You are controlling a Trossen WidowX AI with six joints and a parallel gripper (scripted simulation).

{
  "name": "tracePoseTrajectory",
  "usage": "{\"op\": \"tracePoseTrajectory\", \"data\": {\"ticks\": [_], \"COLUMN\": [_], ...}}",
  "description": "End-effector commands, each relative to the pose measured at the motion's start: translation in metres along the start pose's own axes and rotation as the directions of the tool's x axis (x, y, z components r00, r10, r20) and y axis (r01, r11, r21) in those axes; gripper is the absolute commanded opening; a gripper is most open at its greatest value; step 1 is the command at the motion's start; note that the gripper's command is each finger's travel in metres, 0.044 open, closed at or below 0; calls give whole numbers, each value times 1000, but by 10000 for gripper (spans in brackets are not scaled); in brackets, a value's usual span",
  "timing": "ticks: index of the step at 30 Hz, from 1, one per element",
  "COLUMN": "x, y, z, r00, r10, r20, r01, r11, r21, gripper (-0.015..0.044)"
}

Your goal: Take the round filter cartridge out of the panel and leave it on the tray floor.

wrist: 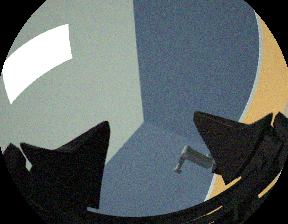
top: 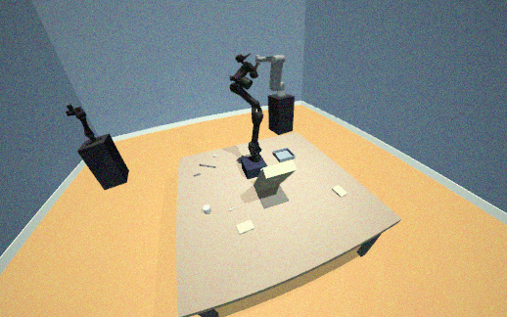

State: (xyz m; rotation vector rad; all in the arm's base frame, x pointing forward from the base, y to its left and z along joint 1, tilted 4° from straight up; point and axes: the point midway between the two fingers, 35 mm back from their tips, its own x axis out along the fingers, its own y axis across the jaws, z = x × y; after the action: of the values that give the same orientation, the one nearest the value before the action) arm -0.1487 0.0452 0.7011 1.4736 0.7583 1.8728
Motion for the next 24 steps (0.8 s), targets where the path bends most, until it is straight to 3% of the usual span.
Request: {"op": "tracePoseTrajectory", "data": {"ticks": [1,11,17,24], "x": [-1,-53,-107,-182], "y": [1,59,94,123], "z": [0,-19,-22,-3], "r00": [1000,916,757,488], "r10": [5,308,532,765], "r20": [-5,-259,-379,-420], "r01": [-5,-274,-430,-532], "r11": [1000,948,843,642], "r21": [2,160,323,552], "gripper": [374,111,101,101]}}
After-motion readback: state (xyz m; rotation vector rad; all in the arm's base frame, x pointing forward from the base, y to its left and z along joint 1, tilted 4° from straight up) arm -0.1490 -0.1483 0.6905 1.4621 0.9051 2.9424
